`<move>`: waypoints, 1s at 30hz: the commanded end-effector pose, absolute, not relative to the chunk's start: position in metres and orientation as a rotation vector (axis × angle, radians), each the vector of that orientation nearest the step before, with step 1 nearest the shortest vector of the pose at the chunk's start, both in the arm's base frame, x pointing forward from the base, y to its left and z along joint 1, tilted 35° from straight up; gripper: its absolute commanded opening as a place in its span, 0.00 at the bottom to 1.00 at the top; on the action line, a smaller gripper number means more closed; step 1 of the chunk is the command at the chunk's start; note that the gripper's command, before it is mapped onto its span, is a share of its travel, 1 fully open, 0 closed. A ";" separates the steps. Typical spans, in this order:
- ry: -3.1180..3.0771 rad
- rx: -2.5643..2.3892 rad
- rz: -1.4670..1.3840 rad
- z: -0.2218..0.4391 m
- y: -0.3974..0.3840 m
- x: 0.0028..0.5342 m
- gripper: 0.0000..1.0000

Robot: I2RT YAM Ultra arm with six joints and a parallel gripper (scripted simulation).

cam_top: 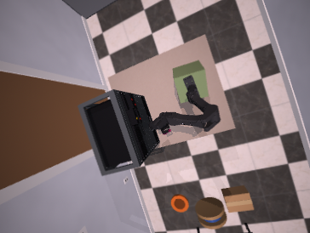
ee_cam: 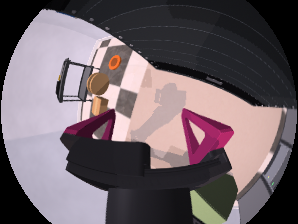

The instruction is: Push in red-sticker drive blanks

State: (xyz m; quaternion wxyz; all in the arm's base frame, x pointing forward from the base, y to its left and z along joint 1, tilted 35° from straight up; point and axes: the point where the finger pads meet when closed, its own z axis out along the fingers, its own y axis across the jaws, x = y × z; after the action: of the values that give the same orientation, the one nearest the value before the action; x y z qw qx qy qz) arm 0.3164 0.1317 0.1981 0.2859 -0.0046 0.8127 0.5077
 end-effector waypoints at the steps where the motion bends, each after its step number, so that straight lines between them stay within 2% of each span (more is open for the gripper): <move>1: 2.060 -0.102 1.258 0.208 0.112 0.320 1.00; 30: 1.764 -0.290 0.682 0.214 0.014 0.318 1.00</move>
State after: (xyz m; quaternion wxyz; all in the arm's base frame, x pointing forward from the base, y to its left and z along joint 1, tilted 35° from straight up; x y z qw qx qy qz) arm 0.3211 0.0231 0.2044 0.5384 -0.0925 0.7712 0.3268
